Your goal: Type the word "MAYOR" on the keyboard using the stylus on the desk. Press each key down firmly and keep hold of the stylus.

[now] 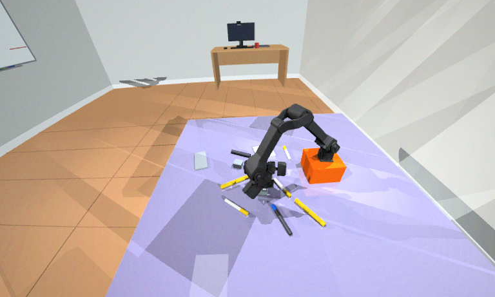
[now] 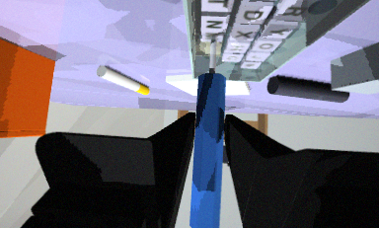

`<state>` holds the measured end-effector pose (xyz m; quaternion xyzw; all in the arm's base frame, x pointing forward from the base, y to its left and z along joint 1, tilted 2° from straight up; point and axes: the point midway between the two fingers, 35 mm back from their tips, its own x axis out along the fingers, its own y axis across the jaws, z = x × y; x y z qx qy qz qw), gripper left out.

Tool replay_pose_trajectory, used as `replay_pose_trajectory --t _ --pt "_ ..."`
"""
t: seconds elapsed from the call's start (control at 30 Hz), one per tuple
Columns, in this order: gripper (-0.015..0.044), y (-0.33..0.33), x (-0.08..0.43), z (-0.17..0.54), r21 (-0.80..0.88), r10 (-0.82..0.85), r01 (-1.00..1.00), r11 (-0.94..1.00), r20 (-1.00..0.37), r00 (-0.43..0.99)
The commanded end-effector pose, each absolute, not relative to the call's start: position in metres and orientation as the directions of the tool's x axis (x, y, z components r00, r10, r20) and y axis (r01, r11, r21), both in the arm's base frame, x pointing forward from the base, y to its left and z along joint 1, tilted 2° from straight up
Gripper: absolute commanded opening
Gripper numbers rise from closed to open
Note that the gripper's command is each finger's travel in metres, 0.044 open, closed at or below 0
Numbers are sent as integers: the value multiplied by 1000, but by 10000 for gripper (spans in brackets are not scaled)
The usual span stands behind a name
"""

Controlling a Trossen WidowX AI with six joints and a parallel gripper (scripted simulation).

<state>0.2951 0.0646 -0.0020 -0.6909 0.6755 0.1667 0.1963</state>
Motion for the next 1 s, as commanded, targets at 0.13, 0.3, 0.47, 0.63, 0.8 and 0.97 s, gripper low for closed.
replay_pose_trajectory --t 0.13,0.3,0.47,0.63,0.8,0.97 --pt "81 65 296 1 -48 -869 -999 -15 -493 37" --pt "81 65 295 24 -49 -869 -999 -15 -493 37" --pt "81 65 294 38 -49 -869 -999 -15 -493 37" --pt "64 75 292 34 -39 -865 -996 -82 -494 90" --pt "31 99 290 38 -36 -844 -975 -220 -494 209" --pt "0 123 286 43 -36 -810 -935 -353 -489 324"
